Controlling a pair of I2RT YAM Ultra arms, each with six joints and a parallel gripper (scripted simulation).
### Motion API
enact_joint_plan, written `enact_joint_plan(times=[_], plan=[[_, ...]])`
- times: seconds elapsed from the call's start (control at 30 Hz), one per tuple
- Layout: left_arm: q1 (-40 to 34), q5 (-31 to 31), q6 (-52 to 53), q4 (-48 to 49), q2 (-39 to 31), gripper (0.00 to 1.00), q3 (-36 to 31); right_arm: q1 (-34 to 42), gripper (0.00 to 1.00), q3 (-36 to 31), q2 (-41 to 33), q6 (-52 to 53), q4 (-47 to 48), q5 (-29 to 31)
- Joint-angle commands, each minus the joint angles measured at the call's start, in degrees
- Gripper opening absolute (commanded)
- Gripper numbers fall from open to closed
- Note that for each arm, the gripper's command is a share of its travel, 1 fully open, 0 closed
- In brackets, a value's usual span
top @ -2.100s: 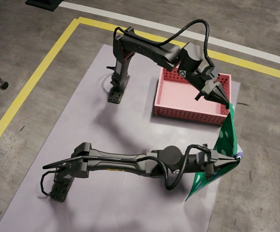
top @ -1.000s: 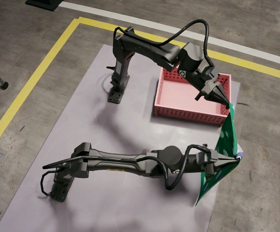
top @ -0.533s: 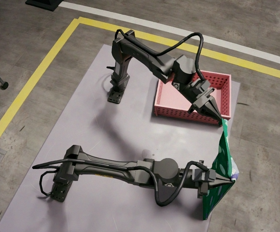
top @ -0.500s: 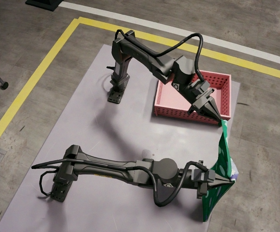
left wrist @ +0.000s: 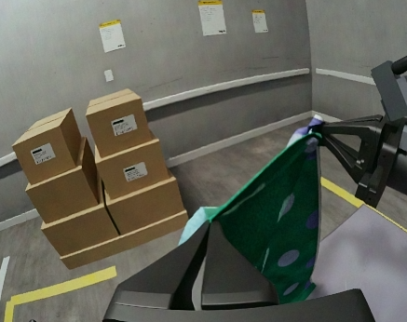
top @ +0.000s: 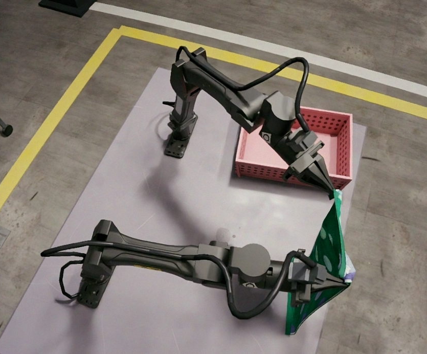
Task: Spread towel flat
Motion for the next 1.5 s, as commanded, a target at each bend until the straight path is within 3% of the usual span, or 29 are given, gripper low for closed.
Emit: enact_joint_plan(times=[0.0, 0.47, 0.5, 0.73, 0.77, 1.03, 1.07, 1.2, 1.23, 1.47], plan=[[-0.70, -0.78, -0.31, -3.05, -2.32, 0.00, 1.94, -0.92, 0.00, 2.92, -3.26, 0.06, -4.55, 1.14], [-3.11, -0.78, -0.37, -17.02, -3.23, 0.00, 4.26, -1.35, 0.00, 3.40, -7.62, -0.04, -22.92, 1.14], [-3.89, -0.76, -0.30, -19.27, -3.80, 0.00, 2.22, -1.49, 0.00, 3.50, -8.57, -0.06, -27.72, 1.13], [-4.88, -0.82, -0.39, -20.94, -4.85, 0.00, -0.65, -1.67, 0.00, 4.45, -9.22, -0.10, -33.93, 1.14], [-5.81, -0.76, -0.31, -22.67, -5.59, 0.00, -2.05, -1.83, 0.00, 1.25, -10.25, -0.12, -37.37, 1.15], [-8.20, -0.74, -0.44, -27.22, -7.03, 0.00, -4.89, -2.30, 0.00, -1.82, -13.13, -0.19, -44.32, 1.15], [-9.39, -0.65, -0.36, -30.90, -6.79, 0.00, -2.99, -2.52, 0.00, 0.11, -13.68, -0.22, -48.96, 1.15], [-9.54, -0.67, -0.55, -31.09, -6.85, 0.00, -2.55, -2.46, 0.00, 0.51, -13.60, -0.24, -49.78, 1.14], [-10.88, -0.66, -0.42, -34.90, -4.43, 0.00, -1.97, -2.82, 0.00, 0.51, -13.86, -0.30, -54.50, 1.13], [-13.86, -0.42, -0.40, -41.55, -3.23, 0.00, -2.82, -3.43, 0.00, 0.84, -13.67, -0.29, -64.45, 1.15]])
